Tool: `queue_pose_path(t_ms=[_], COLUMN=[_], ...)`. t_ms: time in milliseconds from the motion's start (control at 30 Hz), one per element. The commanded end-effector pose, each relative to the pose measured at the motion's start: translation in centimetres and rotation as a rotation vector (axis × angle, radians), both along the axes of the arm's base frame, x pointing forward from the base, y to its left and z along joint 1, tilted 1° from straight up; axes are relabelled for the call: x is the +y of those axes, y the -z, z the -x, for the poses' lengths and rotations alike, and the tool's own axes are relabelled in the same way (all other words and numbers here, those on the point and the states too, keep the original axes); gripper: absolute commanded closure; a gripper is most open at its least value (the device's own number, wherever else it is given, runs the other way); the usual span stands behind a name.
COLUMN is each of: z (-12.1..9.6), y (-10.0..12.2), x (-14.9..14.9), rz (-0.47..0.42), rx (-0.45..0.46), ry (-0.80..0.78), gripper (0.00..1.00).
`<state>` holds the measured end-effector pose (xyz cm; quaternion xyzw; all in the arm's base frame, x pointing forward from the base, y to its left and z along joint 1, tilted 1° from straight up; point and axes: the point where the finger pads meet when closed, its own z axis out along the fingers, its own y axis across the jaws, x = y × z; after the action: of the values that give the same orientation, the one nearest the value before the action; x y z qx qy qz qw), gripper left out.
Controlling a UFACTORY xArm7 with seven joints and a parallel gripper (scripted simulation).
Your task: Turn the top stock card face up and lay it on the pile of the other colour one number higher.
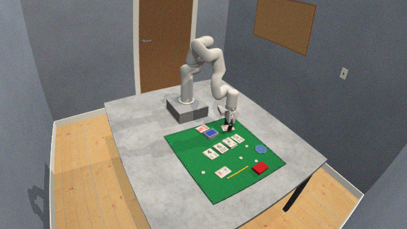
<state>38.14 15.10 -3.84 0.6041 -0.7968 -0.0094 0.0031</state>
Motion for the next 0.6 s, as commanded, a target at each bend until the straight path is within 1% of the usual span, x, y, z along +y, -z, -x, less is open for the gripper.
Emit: queue_pose_path(t_ms=[0, 367, 433, 567], z=[-2.0, -6.6, -6.6, -7.9], y=[0.0, 0.0, 0.0, 0.0], x=[0.6, 2.1, 2.1, 2.5], rz=[0.022, 0.029, 0.029, 0.031], rx=[-0.003, -0.002, -0.002, -0.002], ry=[0.209, 0.728, 0.728, 0.872], gripper=[0.26, 0.26, 0.26, 0.26])
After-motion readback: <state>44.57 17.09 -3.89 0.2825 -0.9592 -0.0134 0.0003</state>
